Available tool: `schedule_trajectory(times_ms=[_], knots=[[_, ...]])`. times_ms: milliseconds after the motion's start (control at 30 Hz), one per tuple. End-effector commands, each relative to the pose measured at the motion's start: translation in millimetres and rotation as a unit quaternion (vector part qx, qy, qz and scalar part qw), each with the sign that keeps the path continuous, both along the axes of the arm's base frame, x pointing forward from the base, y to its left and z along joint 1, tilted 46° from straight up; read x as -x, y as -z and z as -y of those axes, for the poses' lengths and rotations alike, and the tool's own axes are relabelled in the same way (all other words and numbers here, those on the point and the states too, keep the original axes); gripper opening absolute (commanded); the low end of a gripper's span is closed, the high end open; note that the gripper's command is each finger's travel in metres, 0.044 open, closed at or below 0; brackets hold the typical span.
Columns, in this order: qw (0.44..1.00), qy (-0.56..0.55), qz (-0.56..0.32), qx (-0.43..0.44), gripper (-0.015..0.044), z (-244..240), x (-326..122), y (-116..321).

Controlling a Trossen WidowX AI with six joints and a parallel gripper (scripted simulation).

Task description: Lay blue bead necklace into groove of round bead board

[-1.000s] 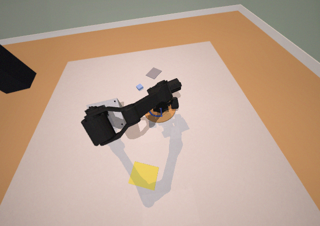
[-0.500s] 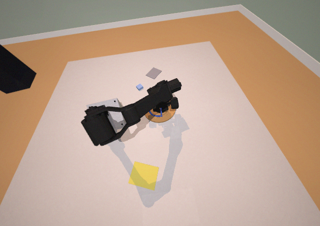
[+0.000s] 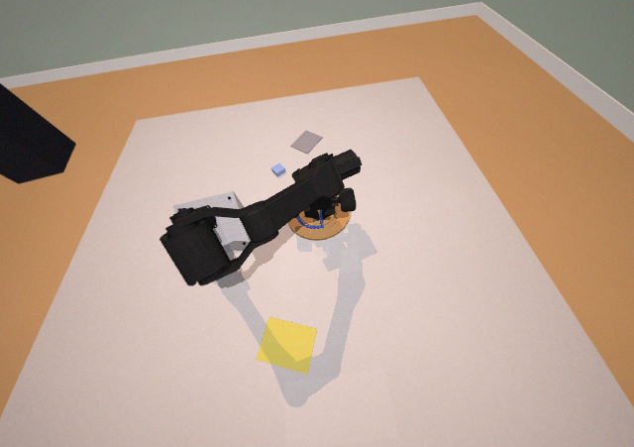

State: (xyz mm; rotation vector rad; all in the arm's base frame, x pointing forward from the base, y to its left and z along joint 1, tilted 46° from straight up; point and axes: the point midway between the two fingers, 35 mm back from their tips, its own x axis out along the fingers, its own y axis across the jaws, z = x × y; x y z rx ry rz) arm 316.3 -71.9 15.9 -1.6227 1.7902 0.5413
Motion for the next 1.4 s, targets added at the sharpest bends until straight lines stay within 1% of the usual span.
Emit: schedule_trajectory(times_ms=[0,267,767,1300,1333,1367], knots=[[1.0,0.002,0.001,0.001,0.0,2,-3,-4],[1.0,0.002,0.002,0.002,0.0,14,-20,-16],[1.0,0.002,0.002,0.002,0.0,20,-20,-11],[1.0,0.002,0.002,0.002,0.042,15,-20,-16],[1.0,0.001,0.002,0.0,0.044,16,-20,-14],[1.0,0.001,0.002,0.001,0.044,15,-20,-15]])
